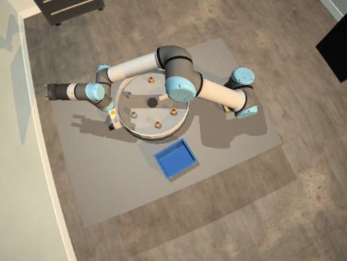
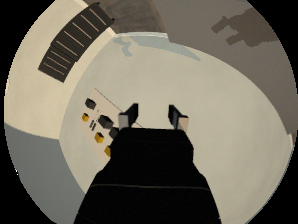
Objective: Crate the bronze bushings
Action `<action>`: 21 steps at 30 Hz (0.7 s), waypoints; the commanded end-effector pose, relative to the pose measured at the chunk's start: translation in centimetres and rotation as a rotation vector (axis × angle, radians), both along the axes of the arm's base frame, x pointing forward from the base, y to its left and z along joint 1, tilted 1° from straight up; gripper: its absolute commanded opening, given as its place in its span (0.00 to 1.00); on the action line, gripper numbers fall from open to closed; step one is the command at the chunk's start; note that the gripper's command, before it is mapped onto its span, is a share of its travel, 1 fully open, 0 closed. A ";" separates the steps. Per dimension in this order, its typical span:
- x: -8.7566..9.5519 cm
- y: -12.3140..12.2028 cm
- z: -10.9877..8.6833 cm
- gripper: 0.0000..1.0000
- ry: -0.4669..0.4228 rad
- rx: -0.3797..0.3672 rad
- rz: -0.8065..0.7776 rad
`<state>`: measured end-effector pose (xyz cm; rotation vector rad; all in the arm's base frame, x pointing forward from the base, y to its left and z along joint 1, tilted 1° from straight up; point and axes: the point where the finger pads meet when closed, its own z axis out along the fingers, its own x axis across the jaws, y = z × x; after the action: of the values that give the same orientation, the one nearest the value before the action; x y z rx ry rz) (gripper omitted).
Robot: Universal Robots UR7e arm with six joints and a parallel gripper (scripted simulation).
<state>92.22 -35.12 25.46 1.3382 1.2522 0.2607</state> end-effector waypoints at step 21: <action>-5.3 4.2 1.5 1.00 -0.004 -0.001 0.002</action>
<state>87.23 -31.03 26.81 1.3359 1.2518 0.2629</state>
